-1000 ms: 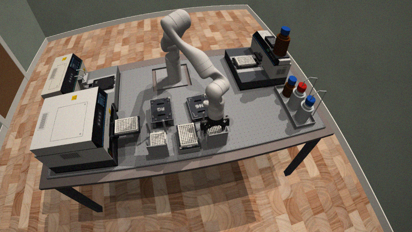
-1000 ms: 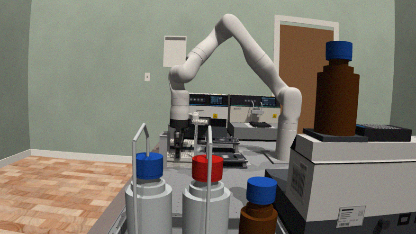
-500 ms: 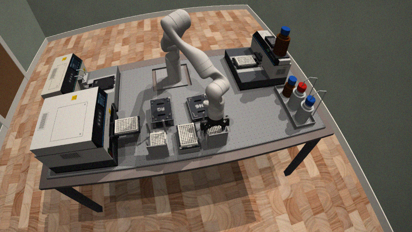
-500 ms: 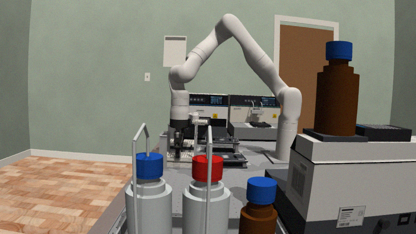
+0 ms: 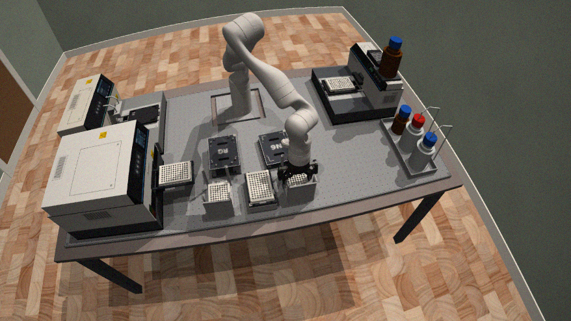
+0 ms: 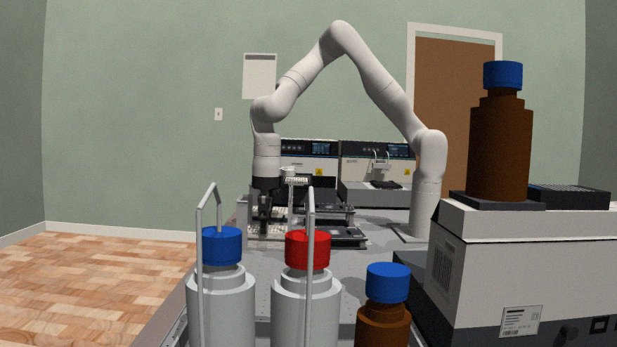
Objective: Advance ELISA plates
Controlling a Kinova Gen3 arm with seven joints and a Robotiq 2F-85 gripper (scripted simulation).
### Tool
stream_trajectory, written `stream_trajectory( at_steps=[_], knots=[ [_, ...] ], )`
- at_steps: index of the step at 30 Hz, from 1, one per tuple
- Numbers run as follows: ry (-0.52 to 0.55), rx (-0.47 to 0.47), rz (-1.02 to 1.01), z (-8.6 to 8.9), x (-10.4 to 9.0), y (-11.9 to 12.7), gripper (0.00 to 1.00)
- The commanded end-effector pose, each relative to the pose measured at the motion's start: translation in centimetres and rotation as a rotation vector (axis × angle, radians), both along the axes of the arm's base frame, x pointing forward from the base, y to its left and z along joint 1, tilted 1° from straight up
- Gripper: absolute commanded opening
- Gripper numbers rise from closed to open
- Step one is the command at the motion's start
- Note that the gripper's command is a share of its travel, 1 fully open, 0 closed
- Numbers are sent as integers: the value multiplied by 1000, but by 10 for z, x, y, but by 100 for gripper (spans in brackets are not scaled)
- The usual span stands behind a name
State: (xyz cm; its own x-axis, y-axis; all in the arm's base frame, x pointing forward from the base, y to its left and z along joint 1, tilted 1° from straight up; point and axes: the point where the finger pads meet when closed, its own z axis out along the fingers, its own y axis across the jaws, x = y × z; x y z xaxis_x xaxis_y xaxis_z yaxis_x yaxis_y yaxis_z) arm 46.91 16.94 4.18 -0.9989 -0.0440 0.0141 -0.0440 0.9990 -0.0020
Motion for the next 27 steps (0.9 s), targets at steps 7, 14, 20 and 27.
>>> stream_trajectory(
  at_steps=[7,14,20,27],
  knots=[
    [1,5,-1,8,1,1,94],
    [1,5,0,13,1,1,94],
    [1,5,0,16,1,1,94],
    [1,5,0,20,1,1,94]
  ],
)
